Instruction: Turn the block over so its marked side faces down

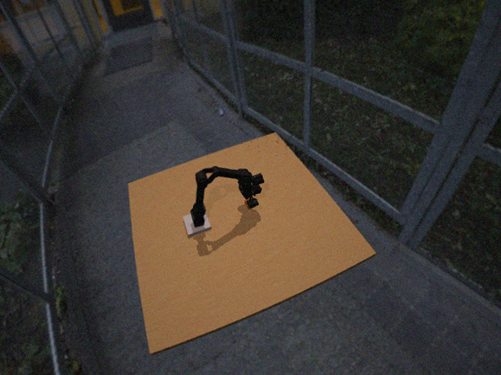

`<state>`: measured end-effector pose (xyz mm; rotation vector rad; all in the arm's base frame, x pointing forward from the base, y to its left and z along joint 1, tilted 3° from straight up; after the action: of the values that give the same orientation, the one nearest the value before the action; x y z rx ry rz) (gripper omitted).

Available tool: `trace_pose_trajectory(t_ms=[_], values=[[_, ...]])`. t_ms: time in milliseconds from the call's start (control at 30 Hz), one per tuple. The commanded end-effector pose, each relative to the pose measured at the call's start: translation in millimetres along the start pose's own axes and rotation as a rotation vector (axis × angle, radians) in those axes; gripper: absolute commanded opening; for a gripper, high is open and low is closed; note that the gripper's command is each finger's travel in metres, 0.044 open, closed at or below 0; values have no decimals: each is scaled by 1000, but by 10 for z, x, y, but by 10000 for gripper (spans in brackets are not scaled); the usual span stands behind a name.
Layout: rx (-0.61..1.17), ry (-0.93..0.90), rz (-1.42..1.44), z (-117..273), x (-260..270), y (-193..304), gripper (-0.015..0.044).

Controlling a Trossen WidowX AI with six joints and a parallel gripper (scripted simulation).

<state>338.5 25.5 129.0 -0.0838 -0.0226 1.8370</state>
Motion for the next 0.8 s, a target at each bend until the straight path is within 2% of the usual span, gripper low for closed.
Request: trace_pose_trajectory(t_ms=[0, 767], values=[[-41, 8, -4, 21, -2, 4, 0], [-400, 64, -4, -100, 33, 223, 0]])
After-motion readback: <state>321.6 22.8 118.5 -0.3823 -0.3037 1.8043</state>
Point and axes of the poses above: the point midway between the two fingers, 35 mm back from their tips, its own z axis back along the fingers, its own x axis across the jaws, y = z × x, the point moved 6 cm from there along z, back along the fingers, and after that the axes turned 9 degrees about z, right-handed, at the moved point
